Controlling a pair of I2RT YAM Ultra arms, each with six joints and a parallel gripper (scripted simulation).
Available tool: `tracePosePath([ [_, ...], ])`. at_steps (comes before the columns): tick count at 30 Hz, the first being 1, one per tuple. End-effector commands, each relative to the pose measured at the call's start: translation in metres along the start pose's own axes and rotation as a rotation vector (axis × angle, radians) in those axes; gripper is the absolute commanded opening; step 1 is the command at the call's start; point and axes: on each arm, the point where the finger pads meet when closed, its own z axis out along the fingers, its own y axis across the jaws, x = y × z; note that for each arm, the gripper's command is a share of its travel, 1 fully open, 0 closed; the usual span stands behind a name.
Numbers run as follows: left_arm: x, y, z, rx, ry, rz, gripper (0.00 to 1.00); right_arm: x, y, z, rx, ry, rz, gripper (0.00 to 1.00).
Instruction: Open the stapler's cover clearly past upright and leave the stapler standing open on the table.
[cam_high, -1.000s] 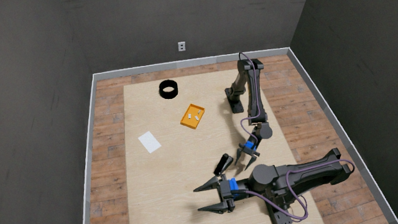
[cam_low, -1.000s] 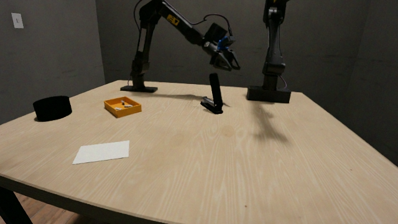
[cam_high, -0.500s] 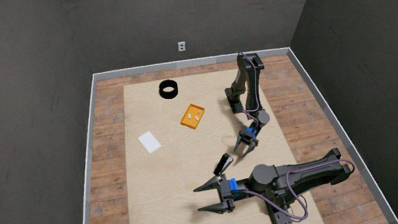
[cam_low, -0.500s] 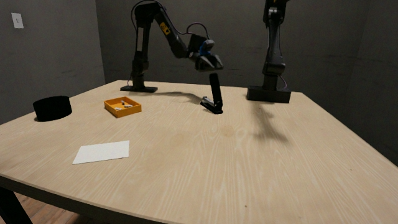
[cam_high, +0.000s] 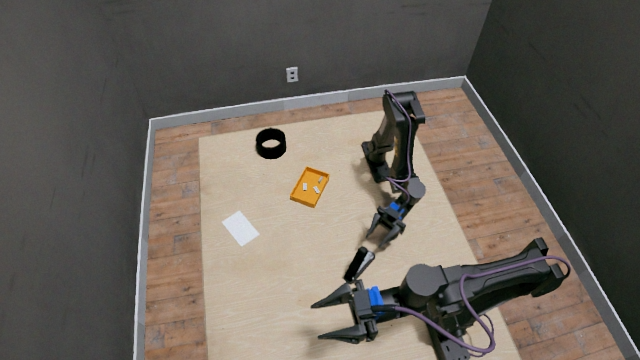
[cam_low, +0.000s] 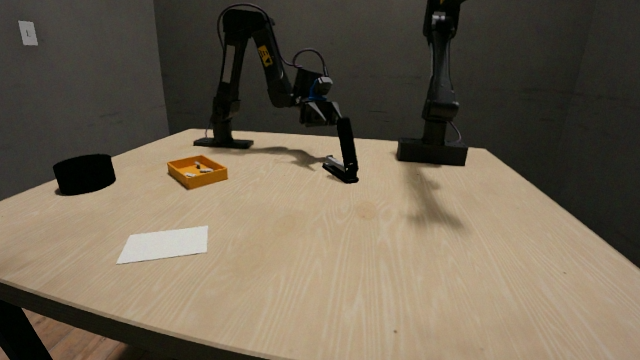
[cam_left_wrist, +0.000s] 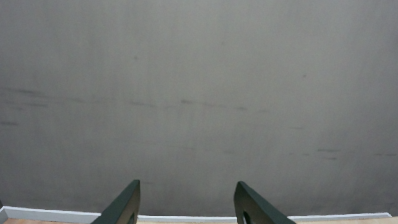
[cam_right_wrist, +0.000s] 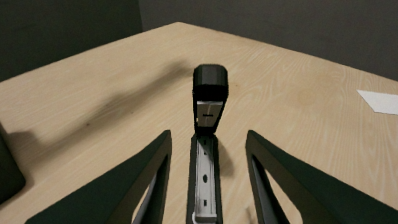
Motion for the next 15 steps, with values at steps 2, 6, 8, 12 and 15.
tracePosePath([
  [2,0.007,0.003,0.004,-0.005,0.013,0.007,0.57,-0.010,-0.001,0.001,0.009,-0.035,0.022,0.50],
  [6,0.004,0.001,0.001,0.002,0.004,0.007,0.57,-0.010,-0.001,0.001,0.009,-0.035,0.022,0.50],
  [8,0.004,0.001,0.001,0.002,0.004,0.007,0.57,-0.010,-0.002,0.006,0.015,-0.036,0.023,0.50],
  [12,0.004,0.001,0.001,0.002,0.004,0.007,0.57,-0.014,-0.001,0.012,0.005,-0.044,0.035,0.50],
  [15,0.004,0.001,0.001,0.002,0.004,0.007,0.57,-0.015,-0.002,0.016,0.005,-0.044,0.034,0.50],
])
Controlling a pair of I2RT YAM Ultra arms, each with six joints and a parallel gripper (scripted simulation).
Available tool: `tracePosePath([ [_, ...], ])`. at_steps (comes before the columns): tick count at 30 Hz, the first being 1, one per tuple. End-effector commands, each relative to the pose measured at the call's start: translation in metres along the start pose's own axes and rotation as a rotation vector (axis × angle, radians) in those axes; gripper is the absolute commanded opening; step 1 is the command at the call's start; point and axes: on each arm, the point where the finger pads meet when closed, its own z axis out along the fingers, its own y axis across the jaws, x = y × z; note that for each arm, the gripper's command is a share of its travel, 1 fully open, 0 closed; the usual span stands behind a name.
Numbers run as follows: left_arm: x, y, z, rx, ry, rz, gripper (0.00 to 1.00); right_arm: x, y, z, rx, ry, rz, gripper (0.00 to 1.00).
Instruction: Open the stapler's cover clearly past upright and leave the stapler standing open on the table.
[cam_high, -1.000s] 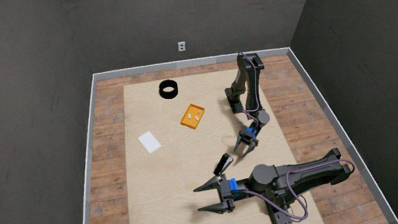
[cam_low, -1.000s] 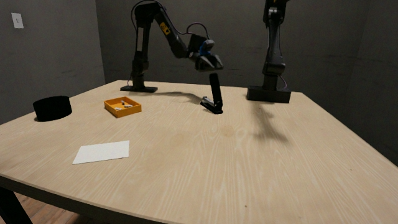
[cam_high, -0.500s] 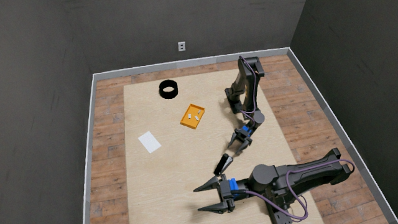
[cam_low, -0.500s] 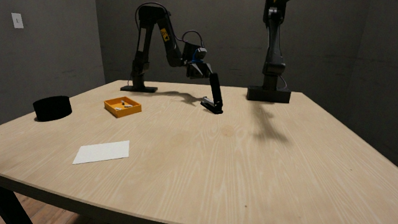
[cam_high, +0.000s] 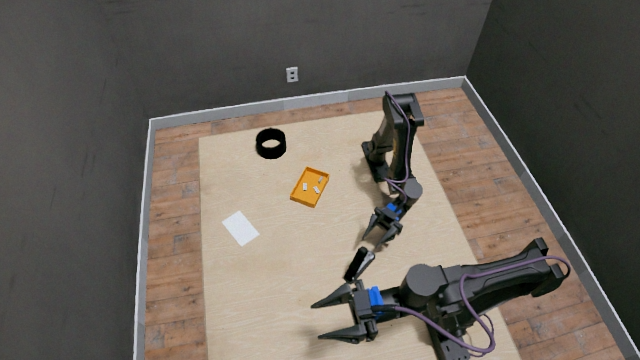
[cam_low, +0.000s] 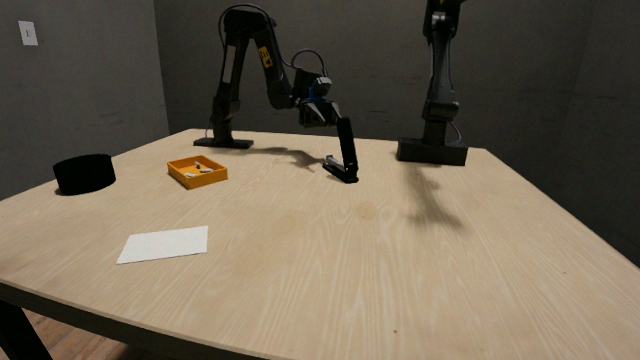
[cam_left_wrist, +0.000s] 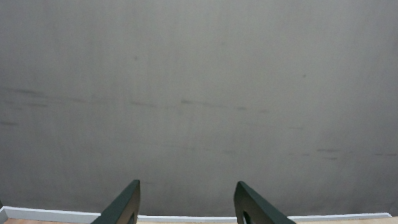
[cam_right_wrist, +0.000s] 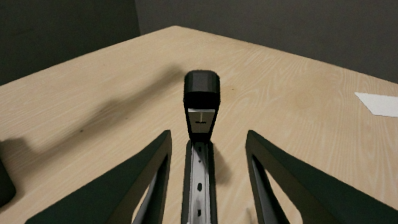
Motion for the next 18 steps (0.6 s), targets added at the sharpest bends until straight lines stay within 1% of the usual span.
tracePosePath([
  [1,0.004,0.001,0.001,0.002,0.004,0.007,0.57,-0.014,0.004,0.010,-0.007,-0.031,0.030,0.50],
  [18,0.004,0.001,0.001,0.002,0.004,0.007,0.57,-0.014,0.004,0.032,-0.006,-0.032,0.029,0.50],
])
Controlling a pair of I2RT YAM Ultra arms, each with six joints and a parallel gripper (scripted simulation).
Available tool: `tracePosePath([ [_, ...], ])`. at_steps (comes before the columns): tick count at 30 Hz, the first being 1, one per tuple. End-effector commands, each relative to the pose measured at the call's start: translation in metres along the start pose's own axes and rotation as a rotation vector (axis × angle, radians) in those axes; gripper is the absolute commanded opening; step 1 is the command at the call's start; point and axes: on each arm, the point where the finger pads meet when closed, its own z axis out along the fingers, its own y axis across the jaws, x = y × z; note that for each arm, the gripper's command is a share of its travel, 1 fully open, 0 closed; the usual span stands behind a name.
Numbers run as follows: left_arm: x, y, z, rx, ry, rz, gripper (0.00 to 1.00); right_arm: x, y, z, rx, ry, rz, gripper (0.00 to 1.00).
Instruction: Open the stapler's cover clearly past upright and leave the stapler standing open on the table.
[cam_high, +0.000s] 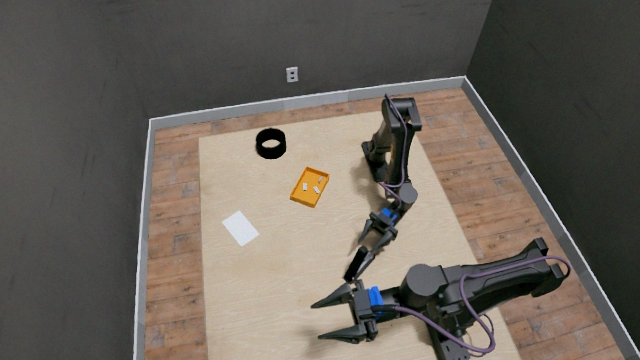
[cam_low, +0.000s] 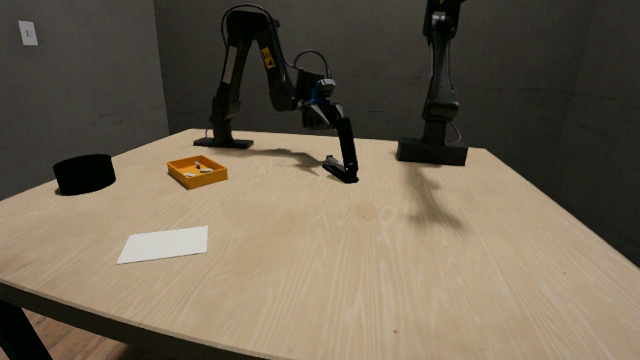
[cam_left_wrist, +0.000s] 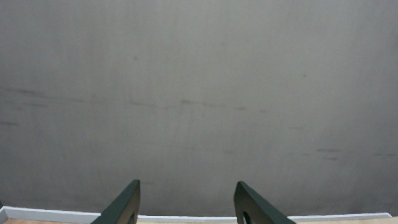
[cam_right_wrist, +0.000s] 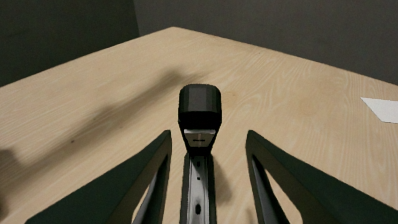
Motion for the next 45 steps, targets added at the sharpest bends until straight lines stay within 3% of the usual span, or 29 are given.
tracePosePath([
  [1,0.004,0.001,0.001,0.002,0.004,0.007,0.57,-0.014,0.005,0.011,-0.008,-0.031,0.027,0.50],
  [25,0.004,0.001,0.001,0.002,0.004,0.007,0.57,-0.016,0.004,0.026,-0.004,-0.031,0.026,0.50],
  [26,0.004,0.001,0.001,0.002,0.004,0.007,0.57,-0.016,0.004,0.026,-0.004,-0.031,0.026,0.42],
  [42,0.004,0.001,0.001,0.002,0.004,0.007,0.57,-0.018,0.001,0.021,0.001,-0.039,0.035,0.24],
  [44,0.004,0.001,0.001,0.002,0.004,0.007,0.57,-0.018,0.001,0.021,0.001,-0.039,0.035,0.02],
  [45,0.004,0.001,0.001,0.002,0.004,0.007,0.57,-0.018,0.001,0.021,0.001,-0.039,0.035,0.00],
])
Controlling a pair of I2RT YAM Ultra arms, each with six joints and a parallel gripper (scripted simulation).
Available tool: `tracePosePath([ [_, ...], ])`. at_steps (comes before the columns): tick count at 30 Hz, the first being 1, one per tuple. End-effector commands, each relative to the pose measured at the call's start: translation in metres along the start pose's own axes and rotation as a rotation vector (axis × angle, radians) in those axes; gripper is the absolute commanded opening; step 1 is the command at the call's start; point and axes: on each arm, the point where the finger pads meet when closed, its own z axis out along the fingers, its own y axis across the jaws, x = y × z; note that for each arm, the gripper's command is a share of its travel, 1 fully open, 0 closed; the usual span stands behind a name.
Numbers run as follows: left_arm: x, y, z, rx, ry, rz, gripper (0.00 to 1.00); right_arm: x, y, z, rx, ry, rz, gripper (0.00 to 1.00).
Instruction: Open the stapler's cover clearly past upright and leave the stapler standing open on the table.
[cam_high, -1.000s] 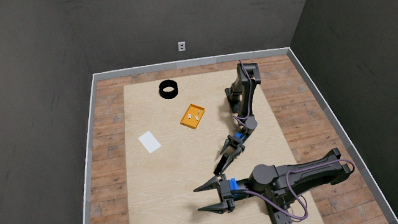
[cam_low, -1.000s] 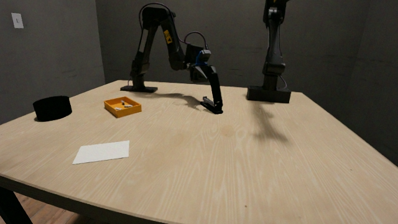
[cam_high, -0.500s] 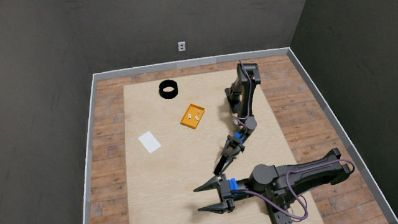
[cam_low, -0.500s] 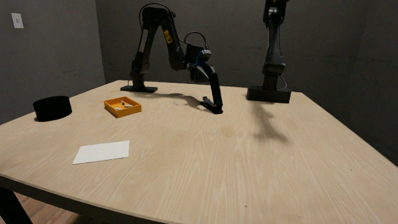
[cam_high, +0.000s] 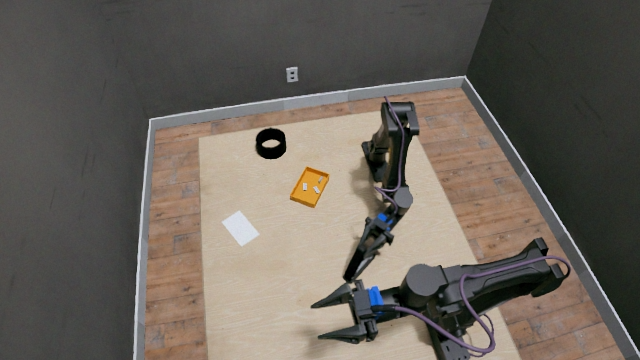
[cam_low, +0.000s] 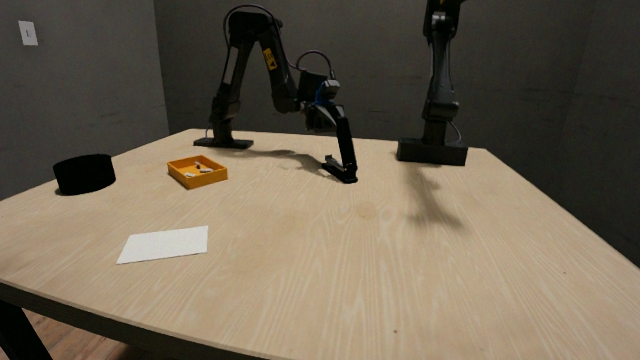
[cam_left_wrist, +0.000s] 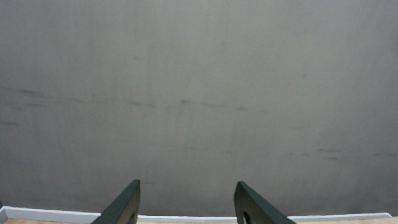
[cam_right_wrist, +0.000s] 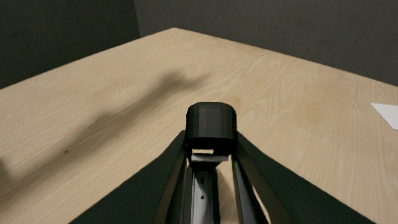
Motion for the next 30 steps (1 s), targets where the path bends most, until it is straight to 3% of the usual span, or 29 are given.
tracePosePath([
  [1,0.004,0.001,0.001,0.002,0.004,0.007,0.57,-0.017,0.000,0.001,0.007,-0.039,0.032,0.00],
  [3,0.004,0.001,0.001,0.002,0.004,0.007,0.57,-0.016,0.003,0.002,0.000,-0.025,0.028,0.21],
  [30,0.004,0.001,0.001,0.002,0.004,0.007,0.57,-0.033,0.000,0.029,-0.015,0.274,0.035,0.21],
])
